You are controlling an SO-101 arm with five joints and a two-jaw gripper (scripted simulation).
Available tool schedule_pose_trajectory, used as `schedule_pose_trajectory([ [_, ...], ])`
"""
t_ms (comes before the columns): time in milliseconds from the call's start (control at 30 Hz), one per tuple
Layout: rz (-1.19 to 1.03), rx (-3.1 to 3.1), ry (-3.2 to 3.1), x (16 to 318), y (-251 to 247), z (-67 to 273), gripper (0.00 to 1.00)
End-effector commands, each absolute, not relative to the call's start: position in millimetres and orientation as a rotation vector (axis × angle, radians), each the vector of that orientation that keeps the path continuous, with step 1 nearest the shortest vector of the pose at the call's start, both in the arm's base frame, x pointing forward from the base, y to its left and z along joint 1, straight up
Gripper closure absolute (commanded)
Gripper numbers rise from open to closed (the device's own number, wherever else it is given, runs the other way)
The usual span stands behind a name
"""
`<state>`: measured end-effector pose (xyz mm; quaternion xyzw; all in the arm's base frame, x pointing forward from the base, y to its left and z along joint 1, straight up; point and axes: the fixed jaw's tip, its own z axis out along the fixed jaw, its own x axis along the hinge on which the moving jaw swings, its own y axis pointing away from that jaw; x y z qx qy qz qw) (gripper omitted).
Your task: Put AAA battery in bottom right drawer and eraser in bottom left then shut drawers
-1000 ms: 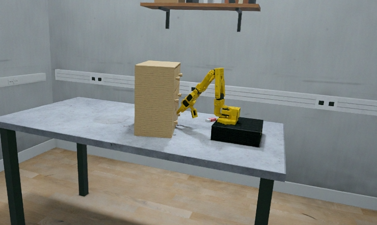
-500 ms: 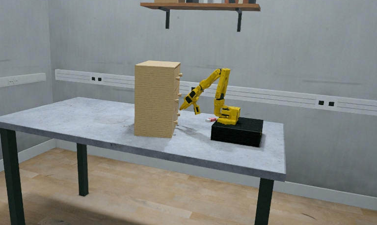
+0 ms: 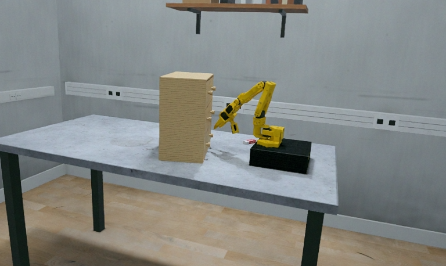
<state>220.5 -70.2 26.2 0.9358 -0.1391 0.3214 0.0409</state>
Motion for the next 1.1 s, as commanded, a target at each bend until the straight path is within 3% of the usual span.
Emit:
schedule_pose_trajectory([
  [0,0.956,2.885,-0.429,210.8,-65.2,33.5,0.79],
  [1067,0.796,2.953,-0.44,143.1,-44.6,60.9,0.79],
])
